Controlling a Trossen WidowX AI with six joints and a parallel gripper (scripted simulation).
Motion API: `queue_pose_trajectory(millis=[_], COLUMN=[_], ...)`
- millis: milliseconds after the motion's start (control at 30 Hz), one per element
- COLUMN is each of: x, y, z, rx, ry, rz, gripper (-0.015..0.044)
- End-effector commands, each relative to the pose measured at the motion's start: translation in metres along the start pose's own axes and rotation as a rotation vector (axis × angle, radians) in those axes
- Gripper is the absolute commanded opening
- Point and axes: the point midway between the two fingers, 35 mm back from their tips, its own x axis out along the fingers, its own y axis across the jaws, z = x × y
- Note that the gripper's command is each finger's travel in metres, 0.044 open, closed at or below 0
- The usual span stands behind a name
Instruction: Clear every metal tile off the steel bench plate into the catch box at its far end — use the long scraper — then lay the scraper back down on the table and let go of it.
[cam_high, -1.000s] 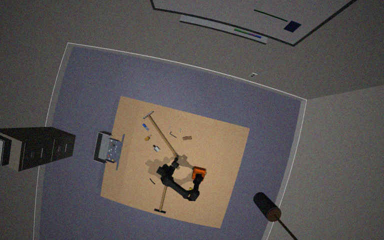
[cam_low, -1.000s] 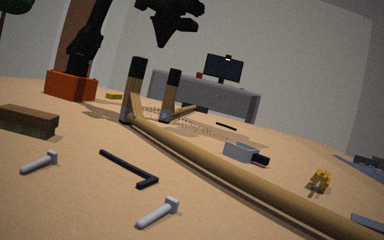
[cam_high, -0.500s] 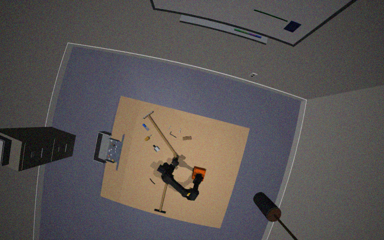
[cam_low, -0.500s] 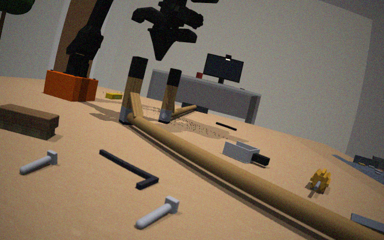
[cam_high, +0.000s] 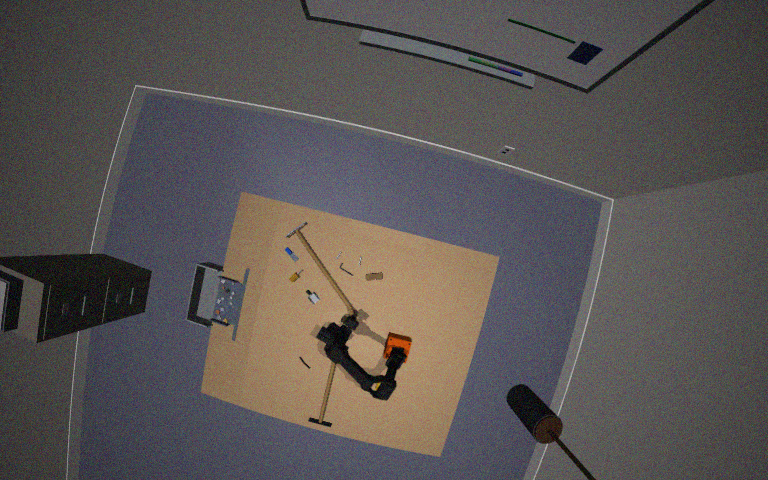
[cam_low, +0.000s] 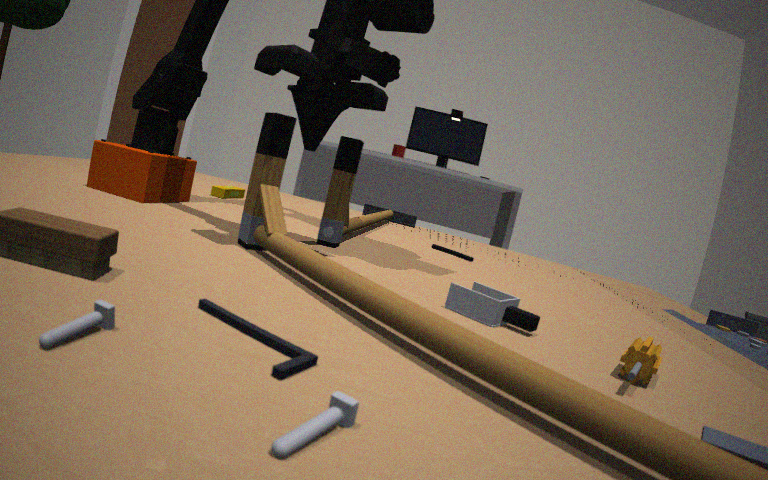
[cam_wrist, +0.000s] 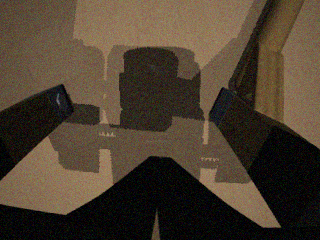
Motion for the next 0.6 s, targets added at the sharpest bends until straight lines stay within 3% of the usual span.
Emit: queue_pose_trajectory(millis=[0, 567], x=[0.012, 0.038], y=[0.0, -0.004], z=[-0.001, -0.005], rx=[0.001, 0.001], ry=[0.003, 0.004], rz=[0.003, 0.002], gripper=[0.0, 0.0])
